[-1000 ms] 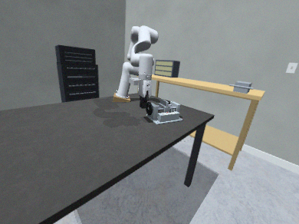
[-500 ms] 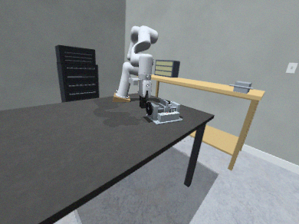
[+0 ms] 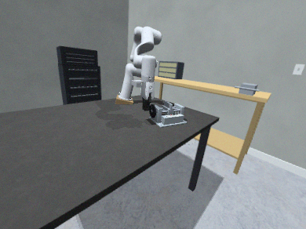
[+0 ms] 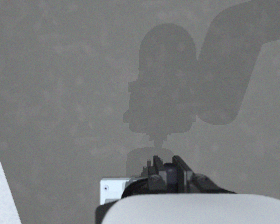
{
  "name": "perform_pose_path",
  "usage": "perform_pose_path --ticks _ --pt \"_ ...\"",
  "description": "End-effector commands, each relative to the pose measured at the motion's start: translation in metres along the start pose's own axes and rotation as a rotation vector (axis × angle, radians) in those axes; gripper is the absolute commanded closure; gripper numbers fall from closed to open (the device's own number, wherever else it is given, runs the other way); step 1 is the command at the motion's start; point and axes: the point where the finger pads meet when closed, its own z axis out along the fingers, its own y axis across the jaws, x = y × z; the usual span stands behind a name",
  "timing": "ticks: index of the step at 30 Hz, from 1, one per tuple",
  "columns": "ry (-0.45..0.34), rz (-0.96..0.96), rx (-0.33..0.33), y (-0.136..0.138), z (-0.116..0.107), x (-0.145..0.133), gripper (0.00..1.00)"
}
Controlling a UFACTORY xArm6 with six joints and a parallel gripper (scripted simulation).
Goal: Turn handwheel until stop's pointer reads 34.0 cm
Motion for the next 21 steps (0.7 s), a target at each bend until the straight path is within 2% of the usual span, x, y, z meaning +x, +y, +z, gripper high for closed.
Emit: perform_pose_path --ticks 1,21 --pt "0.0 -0.001 0.004 0.001 -0.0007 0.0 0.94" --pt "0.0 -0.001 0.004 0.0101 0.0074 0.0 0.94"
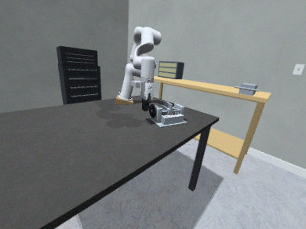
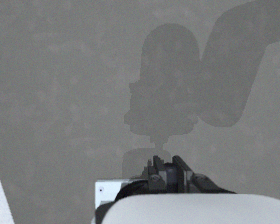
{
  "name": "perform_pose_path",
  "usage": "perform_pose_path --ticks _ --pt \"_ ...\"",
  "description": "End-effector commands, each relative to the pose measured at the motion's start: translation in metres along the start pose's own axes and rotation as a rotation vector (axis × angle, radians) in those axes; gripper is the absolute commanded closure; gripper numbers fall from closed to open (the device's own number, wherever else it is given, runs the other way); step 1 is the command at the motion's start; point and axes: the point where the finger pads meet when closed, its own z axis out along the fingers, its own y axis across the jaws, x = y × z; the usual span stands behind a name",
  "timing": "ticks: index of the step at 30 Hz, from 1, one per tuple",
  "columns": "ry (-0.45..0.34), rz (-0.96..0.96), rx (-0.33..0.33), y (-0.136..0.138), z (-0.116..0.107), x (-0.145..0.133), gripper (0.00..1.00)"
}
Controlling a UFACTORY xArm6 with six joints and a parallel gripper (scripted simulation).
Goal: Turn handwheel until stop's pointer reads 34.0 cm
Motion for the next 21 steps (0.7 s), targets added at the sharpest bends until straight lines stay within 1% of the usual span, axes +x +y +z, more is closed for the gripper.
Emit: perform_pose_path --ticks 1,21 --pt "0.0 0.0 -0.001 0.003 0.003 0.0 0.94" --pt "0.0 0.0 -0.001 0.008 0.017 0.0 0.94"
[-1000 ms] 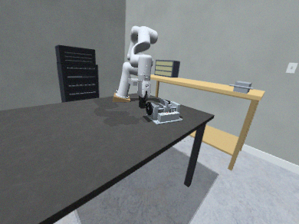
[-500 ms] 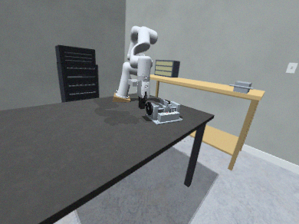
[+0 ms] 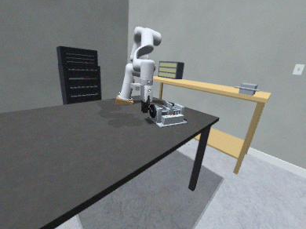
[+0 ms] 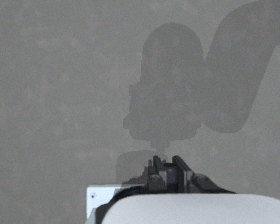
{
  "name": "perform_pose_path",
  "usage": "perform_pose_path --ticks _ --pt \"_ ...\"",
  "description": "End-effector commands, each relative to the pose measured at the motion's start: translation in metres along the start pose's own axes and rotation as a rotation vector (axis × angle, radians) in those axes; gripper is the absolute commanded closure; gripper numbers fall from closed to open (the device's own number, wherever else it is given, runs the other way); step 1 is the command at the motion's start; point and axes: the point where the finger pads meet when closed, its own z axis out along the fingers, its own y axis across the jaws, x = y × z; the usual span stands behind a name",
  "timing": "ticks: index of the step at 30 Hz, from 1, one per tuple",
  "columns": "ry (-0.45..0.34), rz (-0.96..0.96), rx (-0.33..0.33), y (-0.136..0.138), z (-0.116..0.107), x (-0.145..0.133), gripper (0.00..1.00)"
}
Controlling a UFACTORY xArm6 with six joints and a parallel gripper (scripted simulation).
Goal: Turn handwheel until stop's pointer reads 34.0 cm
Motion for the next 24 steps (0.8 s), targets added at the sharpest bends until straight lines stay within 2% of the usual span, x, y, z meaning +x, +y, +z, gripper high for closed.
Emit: perform_pose_path --ticks 1,24 --pt "0.0 0.0 0.0 0.0 0.003 0.0 0.94" --pt "0.0 0.0 0.0 -0.006 0.023 0.0 0.94"
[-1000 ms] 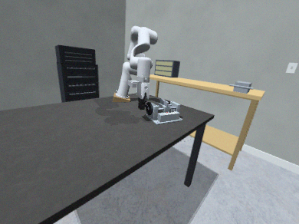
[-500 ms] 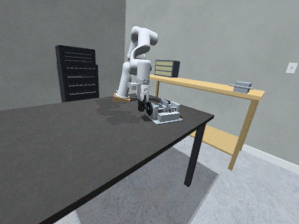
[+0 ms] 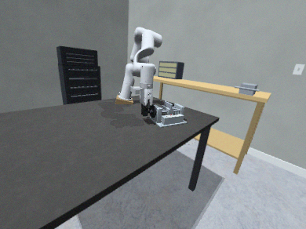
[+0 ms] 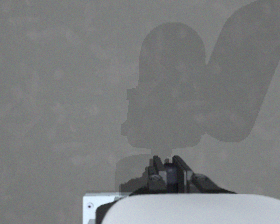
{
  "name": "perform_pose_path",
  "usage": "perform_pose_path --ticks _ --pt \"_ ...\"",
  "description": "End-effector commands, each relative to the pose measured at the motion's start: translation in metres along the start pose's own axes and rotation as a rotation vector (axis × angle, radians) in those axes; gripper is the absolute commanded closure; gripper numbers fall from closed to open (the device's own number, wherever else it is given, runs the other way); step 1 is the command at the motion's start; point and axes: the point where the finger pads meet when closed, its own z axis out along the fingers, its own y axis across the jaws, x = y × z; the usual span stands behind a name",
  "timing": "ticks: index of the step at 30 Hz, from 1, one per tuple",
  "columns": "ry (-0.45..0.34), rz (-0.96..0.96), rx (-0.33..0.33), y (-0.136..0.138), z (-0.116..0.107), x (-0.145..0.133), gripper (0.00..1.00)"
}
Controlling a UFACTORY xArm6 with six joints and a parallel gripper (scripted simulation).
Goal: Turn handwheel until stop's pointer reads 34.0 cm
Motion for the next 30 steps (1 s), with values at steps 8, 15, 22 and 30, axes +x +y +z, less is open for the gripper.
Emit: perform_pose_path --ticks 8,15,22,30 --pt "0.0 0.0 0.002 -0.009 0.008 0.0 0.94" --pt "0.0 0.0 0.002 -0.014 0.01 0.0 0.94" --pt "0.0 0.0 0.002 -0.021 0.012 0.0 0.94" --pt "0.0 0.0 0.002 -0.027 0.013 0.0 0.94"
